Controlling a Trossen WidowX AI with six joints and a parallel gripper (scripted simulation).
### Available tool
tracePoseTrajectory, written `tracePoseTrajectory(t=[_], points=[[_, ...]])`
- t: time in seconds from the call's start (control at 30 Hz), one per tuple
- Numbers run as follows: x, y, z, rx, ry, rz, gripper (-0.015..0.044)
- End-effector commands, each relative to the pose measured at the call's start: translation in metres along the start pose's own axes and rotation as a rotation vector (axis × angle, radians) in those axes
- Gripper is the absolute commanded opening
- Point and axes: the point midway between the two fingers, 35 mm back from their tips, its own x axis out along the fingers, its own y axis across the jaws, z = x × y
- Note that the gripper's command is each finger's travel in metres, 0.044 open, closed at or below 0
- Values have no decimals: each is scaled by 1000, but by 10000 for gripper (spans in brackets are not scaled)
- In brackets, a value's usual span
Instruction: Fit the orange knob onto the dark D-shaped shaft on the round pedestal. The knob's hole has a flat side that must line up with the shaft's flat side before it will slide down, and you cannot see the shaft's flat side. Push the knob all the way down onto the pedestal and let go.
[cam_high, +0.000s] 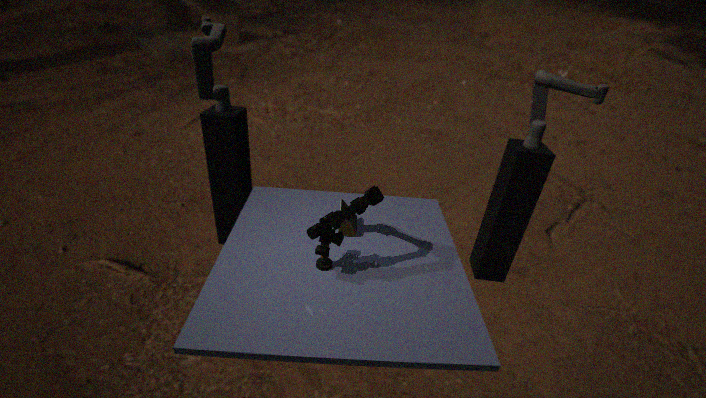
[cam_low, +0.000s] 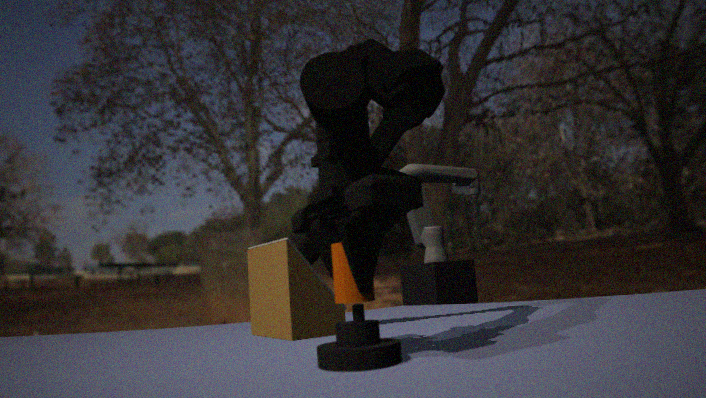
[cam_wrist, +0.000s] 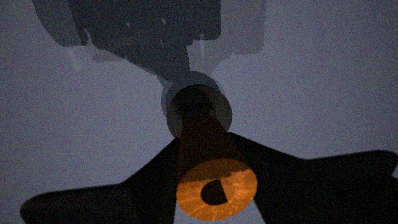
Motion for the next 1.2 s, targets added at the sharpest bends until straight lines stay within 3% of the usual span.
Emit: tracePoseTrajectory(t=[0.0, 1.17], points=[[-3, -3, -1, -6, 6, -7, 0], [-2, -3, -2, -6, 6, -7, 0]])
